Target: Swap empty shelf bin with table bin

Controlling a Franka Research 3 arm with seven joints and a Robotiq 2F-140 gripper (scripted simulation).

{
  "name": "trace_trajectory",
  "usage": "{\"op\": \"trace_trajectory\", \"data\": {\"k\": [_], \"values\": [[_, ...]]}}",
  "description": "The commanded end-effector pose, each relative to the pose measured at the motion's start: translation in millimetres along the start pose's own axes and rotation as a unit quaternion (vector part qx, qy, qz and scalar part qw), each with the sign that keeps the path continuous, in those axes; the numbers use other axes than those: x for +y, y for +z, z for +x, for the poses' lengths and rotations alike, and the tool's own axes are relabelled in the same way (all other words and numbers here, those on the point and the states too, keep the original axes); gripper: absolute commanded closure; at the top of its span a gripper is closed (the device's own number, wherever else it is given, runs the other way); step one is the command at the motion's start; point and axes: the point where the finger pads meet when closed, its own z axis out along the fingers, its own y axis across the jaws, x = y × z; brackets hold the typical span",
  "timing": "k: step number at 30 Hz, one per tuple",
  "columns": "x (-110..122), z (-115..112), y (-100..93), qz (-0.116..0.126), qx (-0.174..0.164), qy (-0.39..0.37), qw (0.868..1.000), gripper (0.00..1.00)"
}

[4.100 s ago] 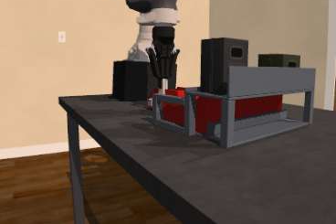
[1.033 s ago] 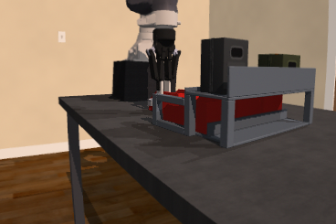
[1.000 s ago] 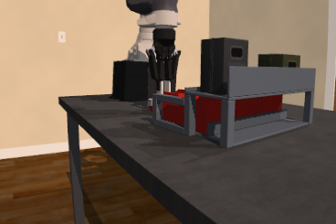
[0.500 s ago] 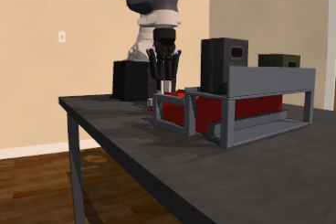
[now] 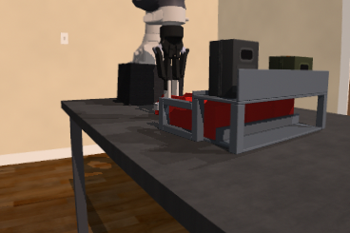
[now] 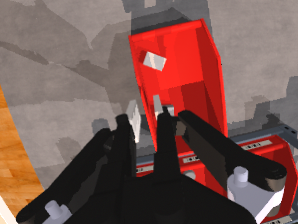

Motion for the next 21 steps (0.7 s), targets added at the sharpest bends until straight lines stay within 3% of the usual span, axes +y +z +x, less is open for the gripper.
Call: {"op": "trace_trajectory", "data": {"k": [1, 21], "values": [[0.0, 2.0, -2.8, 0.0, 0.002, -0.001, 1.0, 0.85], [0.0, 1.9, -32.7, 0.0, 0.002, -0.001, 1.0, 0.85]]}}
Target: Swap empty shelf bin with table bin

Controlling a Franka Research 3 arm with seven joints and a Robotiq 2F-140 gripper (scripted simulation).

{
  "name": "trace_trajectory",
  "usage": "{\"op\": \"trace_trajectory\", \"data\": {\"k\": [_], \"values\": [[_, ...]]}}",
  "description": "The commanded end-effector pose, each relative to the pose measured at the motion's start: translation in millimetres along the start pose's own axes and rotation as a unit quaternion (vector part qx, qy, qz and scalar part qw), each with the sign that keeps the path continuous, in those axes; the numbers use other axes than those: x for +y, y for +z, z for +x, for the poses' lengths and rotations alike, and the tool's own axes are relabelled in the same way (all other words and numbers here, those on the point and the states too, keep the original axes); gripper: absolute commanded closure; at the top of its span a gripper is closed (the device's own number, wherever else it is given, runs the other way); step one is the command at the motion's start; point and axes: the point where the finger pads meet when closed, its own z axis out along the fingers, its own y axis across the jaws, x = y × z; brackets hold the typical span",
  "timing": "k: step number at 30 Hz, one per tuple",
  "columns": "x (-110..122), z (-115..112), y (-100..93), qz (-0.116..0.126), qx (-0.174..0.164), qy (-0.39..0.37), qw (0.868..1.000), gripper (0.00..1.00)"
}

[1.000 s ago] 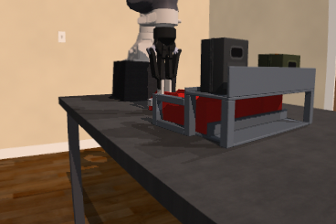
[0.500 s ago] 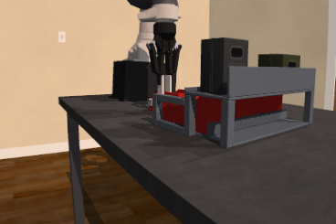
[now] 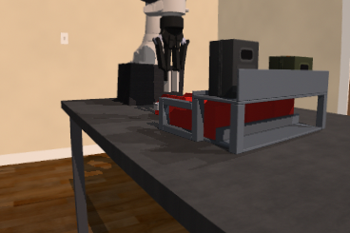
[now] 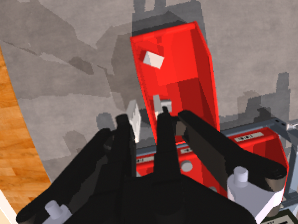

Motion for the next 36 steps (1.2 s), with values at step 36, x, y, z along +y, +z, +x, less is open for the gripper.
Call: {"op": "trace_trajectory", "data": {"k": [36], "values": [[-0.1, 2.2, -51.2, 0.0, 0.003, -0.005, 1.0, 0.85]]}}
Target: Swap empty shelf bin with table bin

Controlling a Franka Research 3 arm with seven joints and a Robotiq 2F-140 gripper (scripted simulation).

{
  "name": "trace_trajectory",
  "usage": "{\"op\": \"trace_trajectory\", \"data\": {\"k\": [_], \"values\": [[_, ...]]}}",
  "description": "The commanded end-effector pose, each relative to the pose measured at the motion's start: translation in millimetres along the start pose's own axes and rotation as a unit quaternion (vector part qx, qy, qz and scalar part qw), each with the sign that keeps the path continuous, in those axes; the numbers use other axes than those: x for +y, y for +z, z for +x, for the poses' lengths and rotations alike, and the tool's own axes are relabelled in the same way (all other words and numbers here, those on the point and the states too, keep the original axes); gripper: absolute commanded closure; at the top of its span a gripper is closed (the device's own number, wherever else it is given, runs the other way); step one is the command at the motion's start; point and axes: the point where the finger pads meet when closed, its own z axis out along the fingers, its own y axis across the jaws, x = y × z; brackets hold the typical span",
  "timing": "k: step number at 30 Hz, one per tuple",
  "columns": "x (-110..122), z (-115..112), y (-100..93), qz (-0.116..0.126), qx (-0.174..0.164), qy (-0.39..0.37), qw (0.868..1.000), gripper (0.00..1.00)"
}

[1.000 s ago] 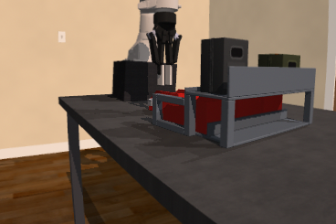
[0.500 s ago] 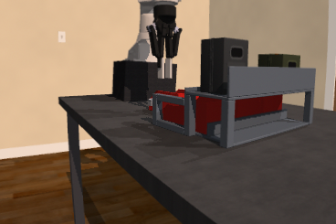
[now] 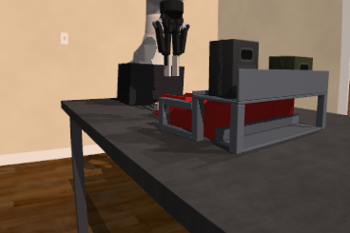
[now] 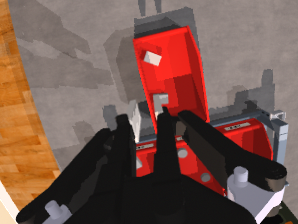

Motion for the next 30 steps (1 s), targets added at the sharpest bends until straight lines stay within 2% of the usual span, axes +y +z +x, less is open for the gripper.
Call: {"op": "trace_trajectory", "data": {"k": [1, 25, 26, 30], "values": [[0.0, 2.7, -2.8, 0.0, 0.004, -0.005, 1.0, 0.85], [0.0, 2.6, -9.3, 0.0, 0.004, -0.005, 1.0, 0.85], [0.0, 2.6, -9.3, 0.0, 0.004, -0.005, 1.0, 1.0], [0.0, 2.6, -9.3, 0.0, 0.004, -0.005, 1.0, 1.0]]}}
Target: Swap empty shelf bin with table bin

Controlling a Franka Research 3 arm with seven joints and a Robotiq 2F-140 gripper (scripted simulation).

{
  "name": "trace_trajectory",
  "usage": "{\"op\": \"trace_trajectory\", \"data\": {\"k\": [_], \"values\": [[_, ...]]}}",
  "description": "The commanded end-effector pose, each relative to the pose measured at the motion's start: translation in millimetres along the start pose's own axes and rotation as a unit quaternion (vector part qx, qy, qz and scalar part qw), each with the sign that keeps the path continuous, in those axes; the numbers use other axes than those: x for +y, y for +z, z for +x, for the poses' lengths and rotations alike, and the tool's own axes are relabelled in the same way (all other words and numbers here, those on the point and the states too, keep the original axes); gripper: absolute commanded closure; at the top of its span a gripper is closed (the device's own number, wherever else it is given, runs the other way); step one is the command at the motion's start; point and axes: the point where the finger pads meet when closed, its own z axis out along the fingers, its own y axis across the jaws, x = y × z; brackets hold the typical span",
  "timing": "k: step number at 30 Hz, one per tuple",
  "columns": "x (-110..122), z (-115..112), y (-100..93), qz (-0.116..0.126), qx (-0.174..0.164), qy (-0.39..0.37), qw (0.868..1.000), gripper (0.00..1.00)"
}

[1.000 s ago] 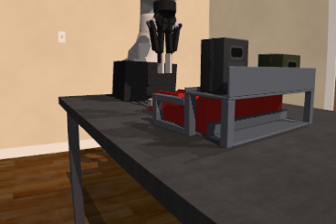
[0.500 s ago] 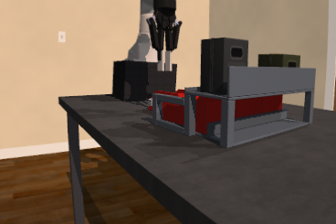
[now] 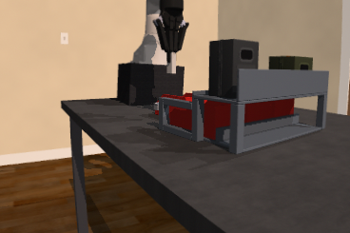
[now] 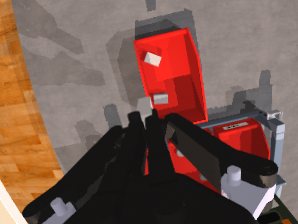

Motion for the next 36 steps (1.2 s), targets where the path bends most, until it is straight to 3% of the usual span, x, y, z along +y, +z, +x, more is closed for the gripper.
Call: {"op": "trace_trajectory", "data": {"k": [1, 18, 21, 23, 25, 26, 28, 29, 30, 32, 33, 36], "values": [[0.1, 1.5, -0.3, 0.0, 0.002, -0.003, 1.0, 1.0], [0.3, 1.2, -0.3, 0.0, 0.002, -0.004, 1.0, 1.0], [9.8, -12.0, 0.2, 0.001, 0.0, -0.063, 0.998, 1.0], [28.5, -34.7, 1.6, 0.002, -0.002, -0.162, 0.987, 1.0], [58.4, -63.9, 5.1, 0.003, -0.004, -0.199, 0.98, 1.0], [58.4, -63.9, 5.1, 0.003, -0.005, -0.221, 0.975, 1.0], [96.1, -92.1, 10.9, 0.004, -0.009, -0.267, 0.964, 1.0], [96.1, -92.1, 10.9, 0.004, -0.01, -0.289, 0.957, 1.0], [115.5, -103.8, 14.5, 0.004, -0.012, -0.312, 0.95, 1.0], [115.5, -103.8, 14.5, 0.004, -0.012, -0.312, 0.95, 1.0], [133.8, -113.4, 18.1, 0.004, -0.015, -0.37, 0.929, 1.0], [171.7, -129.2, 26.5, 0.005, -0.017, -0.421, 0.907, 1.0]]}}
